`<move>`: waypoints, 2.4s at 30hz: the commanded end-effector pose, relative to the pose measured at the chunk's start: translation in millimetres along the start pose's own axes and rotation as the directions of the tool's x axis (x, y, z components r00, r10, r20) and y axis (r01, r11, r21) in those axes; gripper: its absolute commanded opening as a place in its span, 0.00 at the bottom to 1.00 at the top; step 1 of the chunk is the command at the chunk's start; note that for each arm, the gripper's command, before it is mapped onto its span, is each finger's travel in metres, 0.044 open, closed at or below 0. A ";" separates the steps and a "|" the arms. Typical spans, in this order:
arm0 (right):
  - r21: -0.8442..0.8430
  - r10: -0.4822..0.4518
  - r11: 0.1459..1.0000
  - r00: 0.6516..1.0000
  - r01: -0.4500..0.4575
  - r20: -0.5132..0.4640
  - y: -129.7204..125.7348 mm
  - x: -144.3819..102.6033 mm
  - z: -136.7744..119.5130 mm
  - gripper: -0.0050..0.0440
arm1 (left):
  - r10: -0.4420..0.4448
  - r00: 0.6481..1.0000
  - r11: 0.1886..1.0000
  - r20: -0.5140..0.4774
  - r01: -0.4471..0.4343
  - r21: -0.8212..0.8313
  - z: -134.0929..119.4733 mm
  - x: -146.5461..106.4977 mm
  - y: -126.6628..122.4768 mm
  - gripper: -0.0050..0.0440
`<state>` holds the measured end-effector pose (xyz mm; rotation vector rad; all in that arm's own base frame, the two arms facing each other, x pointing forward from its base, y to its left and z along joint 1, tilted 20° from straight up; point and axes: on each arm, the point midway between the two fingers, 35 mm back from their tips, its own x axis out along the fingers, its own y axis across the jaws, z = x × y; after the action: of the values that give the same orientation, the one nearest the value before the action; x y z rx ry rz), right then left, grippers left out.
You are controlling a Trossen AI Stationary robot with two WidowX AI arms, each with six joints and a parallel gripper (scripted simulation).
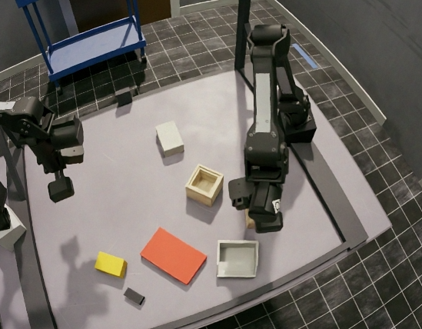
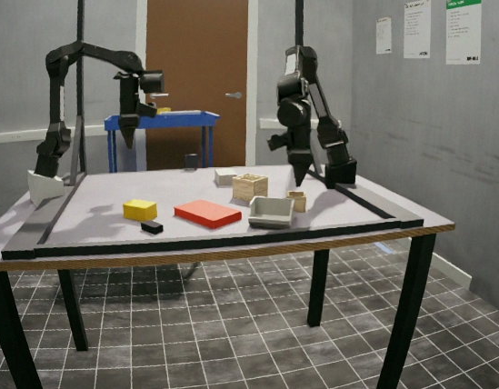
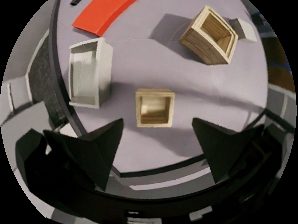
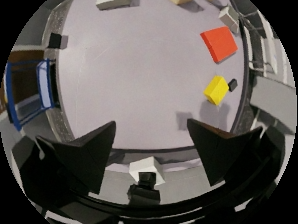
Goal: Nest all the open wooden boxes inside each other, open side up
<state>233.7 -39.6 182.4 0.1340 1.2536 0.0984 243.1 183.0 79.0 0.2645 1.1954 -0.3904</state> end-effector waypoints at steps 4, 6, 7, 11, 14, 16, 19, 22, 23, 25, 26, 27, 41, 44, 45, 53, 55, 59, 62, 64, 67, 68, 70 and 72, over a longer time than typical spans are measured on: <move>-0.004 -0.007 1.000 1.000 0.007 0.017 1.1 -4.8 0.9 0.92 | 0.022 1.000 1.000 0.005 -0.022 0.006 4.3 -5.9 5.4 0.92; -0.004 -0.007 1.000 1.000 0.007 0.017 1.1 -4.8 0.9 0.92 | 0.022 1.000 1.000 0.005 -0.022 0.006 4.3 -5.9 5.4 0.92; -0.004 -0.004 1.000 1.000 0.004 0.016 0.4 -4.0 1.8 0.92 | 0.020 1.000 1.000 0.007 -0.020 0.007 2.8 -5.6 2.6 0.92; -0.004 -0.004 1.000 1.000 0.004 0.016 0.4 -4.0 1.8 0.92 | 0.020 1.000 1.000 0.007 -0.020 0.007 2.8 -5.6 2.6 0.92; -0.004 -0.004 1.000 1.000 0.004 0.016 0.4 -4.0 1.8 0.92 | 0.020 1.000 1.000 0.007 -0.020 0.007 2.8 -5.6 2.6 0.92; -0.004 -0.004 1.000 1.000 0.004 0.016 0.4 -4.0 1.8 0.92 | 0.020 1.000 1.000 0.007 -0.020 0.007 2.8 -5.6 2.6 0.92; -0.004 -0.004 1.000 1.000 0.004 0.016 0.4 -4.0 1.8 0.92 | 0.020 1.000 1.000 0.007 -0.020 0.007 2.8 -5.6 2.6 0.92; -0.004 -0.004 1.000 1.000 0.004 0.016 0.4 -4.0 1.8 0.92 | 0.020 1.000 1.000 0.007 -0.020 0.007 2.8 -5.6 2.6 0.92; -0.004 -0.004 1.000 1.000 0.004 0.016 0.4 -4.0 1.8 0.92 | 0.020 1.000 1.000 0.007 -0.020 0.007 2.8 -5.6 2.6 0.92; -0.004 -0.004 1.000 1.000 0.004 0.016 0.4 -4.0 1.8 0.92 | 0.020 1.000 1.000 0.007 -0.020 0.007 2.8 -5.6 2.6 0.82; -0.004 -0.004 1.000 1.000 0.004 0.016 0.4 -4.0 1.8 0.92 | 0.020 1.000 1.000 0.007 -0.020 0.007 2.8 -5.6 2.6 0.77; -0.004 -0.004 1.000 1.000 0.004 0.016 0.4 -4.0 1.8 0.92 | 0.020 1.000 1.000 0.007 -0.020 0.007 2.8 -5.6 2.6 0.72; -0.004 -0.004 1.000 1.000 0.004 0.016 0.4 -4.0 1.8 0.92 | 0.020 1.000 1.000 0.007 -0.020 0.007 2.8 -5.6 2.6 0.13; -0.004 -0.004 1.000 1.000 0.004 0.016 0.4 -4.0 1.8 0.92 | 0.020 1.000 1.000 0.007 -0.020 0.007 2.8 -5.6 2.6 0.10; -0.004 -0.004 1.000 1.000 0.004 0.016 0.4 -4.0 1.8 0.92 | 0.020 1.000 1.000 0.007 -0.020 0.007 2.8 -5.6 2.6 0.10; -0.004 -0.004 1.000 1.000 0.004 0.016 0.4 -4.0 1.8 0.92 | 0.002 1.000 1.000 0.000 -0.002 -0.001 0.9 4.5 0.0 0.10; -0.004 -0.004 1.000 1.000 0.004 0.016 0.4 -4.0 1.8 0.92 | 0.003 1.000 1.000 -0.002 -0.003 -0.001 0.9 17.8 0.6 0.10; -0.004 -0.004 1.000 1.000 0.004 0.016 0.4 -4.0 1.8 0.92 | 0.003 1.000 1.000 -0.002 -0.003 -0.001 1.1 30.9 0.4 0.10; -0.004 -0.004 1.000 1.000 0.004 0.016 0.4 -4.0 1.8 0.92 | 0.002 1.000 1.000 0.000 -0.002 -0.001 1.4 35.3 0.1 0.10; -0.004 -0.004 1.000 1.000 0.004 0.016 0.4 -4.0 1.8 0.92 | 0.002 1.000 1.000 0.000 -0.002 0.004 1.5 35.5 0.2 0.10; -0.004 -0.004 1.000 1.000 0.004 0.016 0.4 -4.0 1.8 0.92 | 0.003 1.000 1.000 -0.002 -0.003 0.009 1.5 39.0 1.0 0.10; -0.004 -0.004 1.000 1.000 0.004 0.016 0.4 -4.0 1.8 0.92 | 0.003 1.000 1.000 -0.003 -0.003 0.012 1.5 40.5 1.4 0.09; -0.004 -0.004 1.000 1.000 0.004 0.016 0.4 -4.0 1.8 0.92 | 0.004 1.000 1.000 -0.004 -0.004 0.016 1.6 43.6 2.0 0.09; -0.004 -0.004 1.000 1.000 0.004 0.016 0.4 -4.0 1.8 0.92 | 0.004 1.000 1.000 -0.003 -0.004 0.019 1.8 45.6 2.4 0.08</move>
<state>233.7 -39.6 182.4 0.1340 1.2536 0.0984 258.1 177.7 40.6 0.2766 1.1946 -0.3982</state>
